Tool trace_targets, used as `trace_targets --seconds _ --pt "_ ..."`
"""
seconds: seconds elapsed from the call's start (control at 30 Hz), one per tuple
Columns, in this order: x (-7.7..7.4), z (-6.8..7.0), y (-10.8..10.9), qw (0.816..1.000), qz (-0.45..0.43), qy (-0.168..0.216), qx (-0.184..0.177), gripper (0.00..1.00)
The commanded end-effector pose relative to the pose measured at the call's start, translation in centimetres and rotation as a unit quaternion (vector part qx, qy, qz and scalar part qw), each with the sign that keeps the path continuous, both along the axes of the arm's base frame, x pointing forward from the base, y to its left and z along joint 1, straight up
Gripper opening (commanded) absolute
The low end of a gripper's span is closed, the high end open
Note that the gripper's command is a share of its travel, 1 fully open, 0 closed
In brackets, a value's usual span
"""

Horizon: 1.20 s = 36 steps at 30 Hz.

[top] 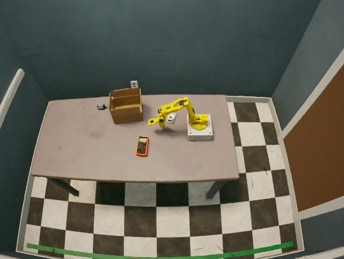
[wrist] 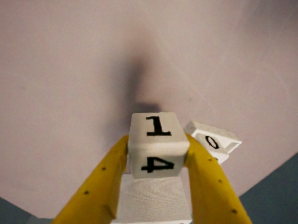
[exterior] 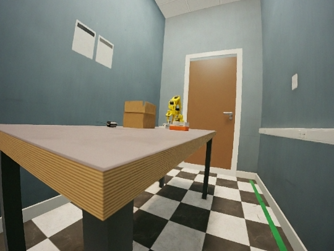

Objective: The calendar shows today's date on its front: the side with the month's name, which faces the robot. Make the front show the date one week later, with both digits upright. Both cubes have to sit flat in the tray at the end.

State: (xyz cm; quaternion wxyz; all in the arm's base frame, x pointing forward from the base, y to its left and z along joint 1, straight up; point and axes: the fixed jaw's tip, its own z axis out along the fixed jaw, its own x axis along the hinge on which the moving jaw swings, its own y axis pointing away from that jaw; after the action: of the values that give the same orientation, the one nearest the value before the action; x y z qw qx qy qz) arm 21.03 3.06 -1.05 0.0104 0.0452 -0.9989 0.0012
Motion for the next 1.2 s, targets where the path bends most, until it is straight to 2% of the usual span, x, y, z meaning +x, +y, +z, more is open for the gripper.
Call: trace_targets --seconds 0.0,0.27,0.33,0.6,0.73,1.03,1.17 --pt "0.42 0.36 0.18 1.000 0.001 -0.026 0.003 0.00" --pt "0.83 -0.04 0.16 0.994 -0.002 -0.109 0.013 0.00" --pt "0.83 -0.04 0.16 0.994 -0.002 -0.109 0.013 0.00" --pt "0.90 -0.06 0.10 0.981 -0.005 -0.191 0.022 0.00" --pt "0.88 -0.02 0.08 0.978 -0.006 -0.206 0.024 0.00" --pt "0.91 -0.05 0.08 0.977 -0.006 -0.211 0.025 0.00" --pt "1.09 -0.25 0.08 0.973 -0.007 -0.231 0.027 0.00"
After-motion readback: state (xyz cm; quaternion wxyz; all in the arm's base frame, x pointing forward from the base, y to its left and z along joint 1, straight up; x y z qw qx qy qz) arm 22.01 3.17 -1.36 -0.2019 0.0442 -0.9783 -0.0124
